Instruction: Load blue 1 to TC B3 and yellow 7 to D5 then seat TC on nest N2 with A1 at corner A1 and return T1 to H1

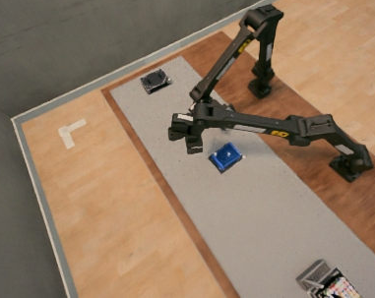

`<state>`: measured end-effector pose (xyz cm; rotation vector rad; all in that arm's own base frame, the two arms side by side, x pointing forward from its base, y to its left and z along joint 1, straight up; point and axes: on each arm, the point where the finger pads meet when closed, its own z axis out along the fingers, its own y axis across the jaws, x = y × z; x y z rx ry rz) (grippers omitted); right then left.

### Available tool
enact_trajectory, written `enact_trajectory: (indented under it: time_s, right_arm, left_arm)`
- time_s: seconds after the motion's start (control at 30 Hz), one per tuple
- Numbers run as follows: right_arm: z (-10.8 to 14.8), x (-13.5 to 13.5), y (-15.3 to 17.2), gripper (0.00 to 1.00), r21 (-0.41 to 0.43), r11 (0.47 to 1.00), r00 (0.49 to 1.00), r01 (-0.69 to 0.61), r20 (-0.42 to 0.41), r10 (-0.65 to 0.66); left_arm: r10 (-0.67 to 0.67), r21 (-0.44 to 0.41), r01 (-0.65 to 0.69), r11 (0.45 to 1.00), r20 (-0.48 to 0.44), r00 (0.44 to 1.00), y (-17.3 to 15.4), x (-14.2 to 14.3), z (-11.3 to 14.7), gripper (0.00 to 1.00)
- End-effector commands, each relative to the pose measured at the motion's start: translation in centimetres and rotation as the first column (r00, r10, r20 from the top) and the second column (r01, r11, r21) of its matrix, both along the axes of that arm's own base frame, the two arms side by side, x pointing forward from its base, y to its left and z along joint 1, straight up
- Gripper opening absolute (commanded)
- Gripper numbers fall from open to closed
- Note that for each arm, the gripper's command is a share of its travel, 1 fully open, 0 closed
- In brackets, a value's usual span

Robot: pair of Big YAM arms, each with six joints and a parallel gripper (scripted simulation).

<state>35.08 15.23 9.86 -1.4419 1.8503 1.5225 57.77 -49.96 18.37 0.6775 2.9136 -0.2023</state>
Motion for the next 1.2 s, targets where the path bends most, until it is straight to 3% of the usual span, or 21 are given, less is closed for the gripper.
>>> enact_trajectory:
  time_s: [0.0, 0.53, 0.57, 0.93, 0.97, 1.13, 1.17]
  right_arm:
    - [0.3, 0.2, 0.0, 1.00, 0.001, 1.000, 1.000, 0.000, 0.009, 0.000]
    - [0.3, 0.2, 0.0, 1.00, 0.001, 1.000, 1.000, 0.000, 0.009, 0.000]
    - [0.6, 0.7, 0.0, 1.00, 0.001, 1.000, 1.000, 0.000, 0.022, 0.000]
    - [0.6, 0.7, 0.0, 1.00, 0.001, 1.000, 1.000, 0.000, 0.022, 0.000]
    - [0.6, 0.7, 0.0, 1.00, 0.001, 1.000, 1.000, 0.000, 0.022, 0.000]
    - [0.6, 0.7, 0.0, 1.00, 0.001, 1.000, 1.000, 0.000, 0.022, 0.000]
    - [0.6, 0.7, 0.0, 1.00, 0.001, 1.000, 1.000, 0.000, 0.022, 0.000]
  left_arm:
    - [0.000, -0.011, 0.000, 1.000, 0.013, 1.000, 0.0, 0.0, 1.0, 1.00]
    - [0.000, -0.011, 0.000, 1.000, 0.013, 1.000, 0.0, 0.0, 1.0, 1.00]
    - [0.042, -0.032, -0.041, 0.999, 0.050, 0.998, 0.6, 0.5, 3.1, 0.24]
    - [0.026, -0.019, -0.025, 1.000, 0.038, 0.999, 4.9, 1.5, 4.9, 0.24]
    - [0.025, 0.015, -0.025, 1.000, -0.004, 1.000, 4.6, 1.9, 1.1, 0.24]
    - [0.009, 0.015, -0.009, 1.000, -0.003, 1.000, 3.7, 1.2, 1.1, 0.24]
    - [0.052, -0.006, -0.052, 0.999, 0.033, 0.998, 3.5, 1.7, 3.7, 0.24]
